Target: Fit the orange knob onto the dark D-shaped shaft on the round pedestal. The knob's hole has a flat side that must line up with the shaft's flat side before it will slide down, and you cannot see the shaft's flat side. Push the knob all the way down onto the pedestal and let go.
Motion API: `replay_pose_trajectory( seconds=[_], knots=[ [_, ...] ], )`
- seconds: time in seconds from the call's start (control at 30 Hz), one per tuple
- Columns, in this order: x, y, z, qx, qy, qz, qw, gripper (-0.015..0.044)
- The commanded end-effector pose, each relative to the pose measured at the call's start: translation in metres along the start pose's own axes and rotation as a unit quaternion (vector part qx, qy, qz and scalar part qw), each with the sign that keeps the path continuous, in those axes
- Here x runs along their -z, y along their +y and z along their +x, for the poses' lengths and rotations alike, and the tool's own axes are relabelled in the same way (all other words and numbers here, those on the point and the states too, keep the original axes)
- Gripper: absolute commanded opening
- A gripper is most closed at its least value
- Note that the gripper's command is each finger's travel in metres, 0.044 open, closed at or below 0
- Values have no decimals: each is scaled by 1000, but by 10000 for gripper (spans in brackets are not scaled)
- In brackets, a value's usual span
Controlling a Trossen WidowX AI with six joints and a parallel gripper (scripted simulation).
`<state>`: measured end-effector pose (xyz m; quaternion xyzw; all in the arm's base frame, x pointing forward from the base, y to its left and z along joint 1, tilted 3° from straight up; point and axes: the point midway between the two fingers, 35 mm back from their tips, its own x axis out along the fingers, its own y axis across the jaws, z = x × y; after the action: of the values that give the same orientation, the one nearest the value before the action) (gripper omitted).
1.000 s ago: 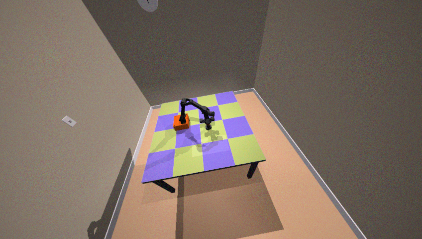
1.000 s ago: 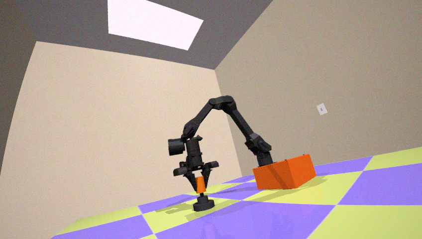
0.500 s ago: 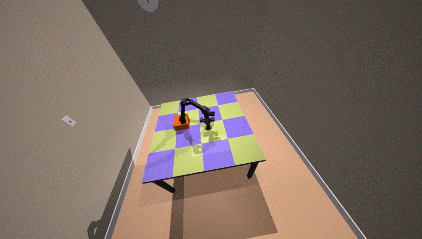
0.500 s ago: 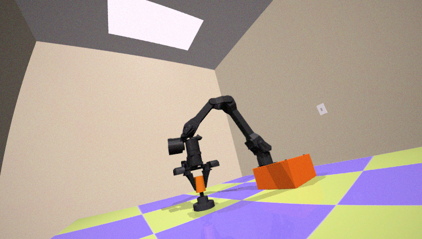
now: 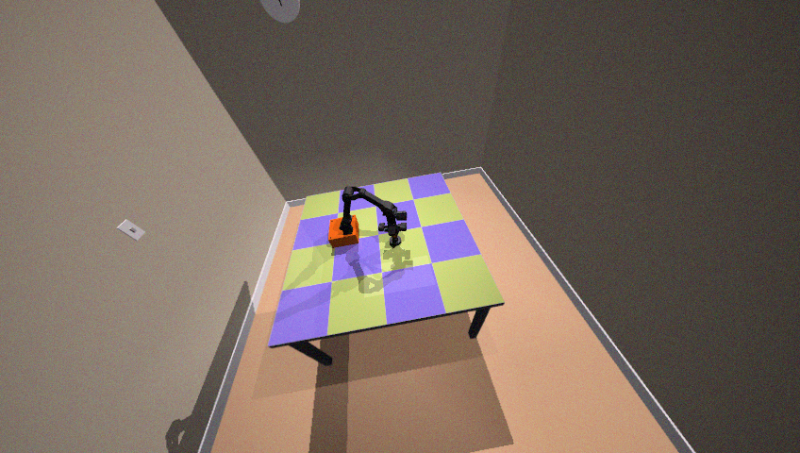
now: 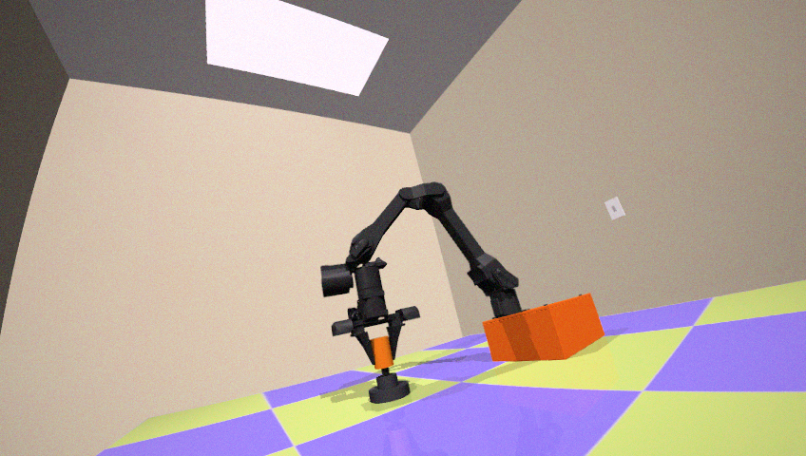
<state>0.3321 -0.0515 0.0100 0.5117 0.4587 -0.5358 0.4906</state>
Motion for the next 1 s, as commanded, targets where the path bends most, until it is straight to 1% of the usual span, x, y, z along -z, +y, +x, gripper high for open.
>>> replay_pose_trajectory(
  seconds=[0.0,0.37,0.57,0.67,0.8,0.97],
  knots=[
    [-1,1,0,-1,-1,3,1000,0],
    [-1,1,1,-1,-1,3,1000,0],
    [-1,1,-4,-1,-1,3,1000,0],
    [-1,1,-5,-2,-1,30,1000,0],
    [-1,2,-5,-2,-1,102,995,0],
    [-1,2,-3,-2,-1,107,994,0]
  ],
)
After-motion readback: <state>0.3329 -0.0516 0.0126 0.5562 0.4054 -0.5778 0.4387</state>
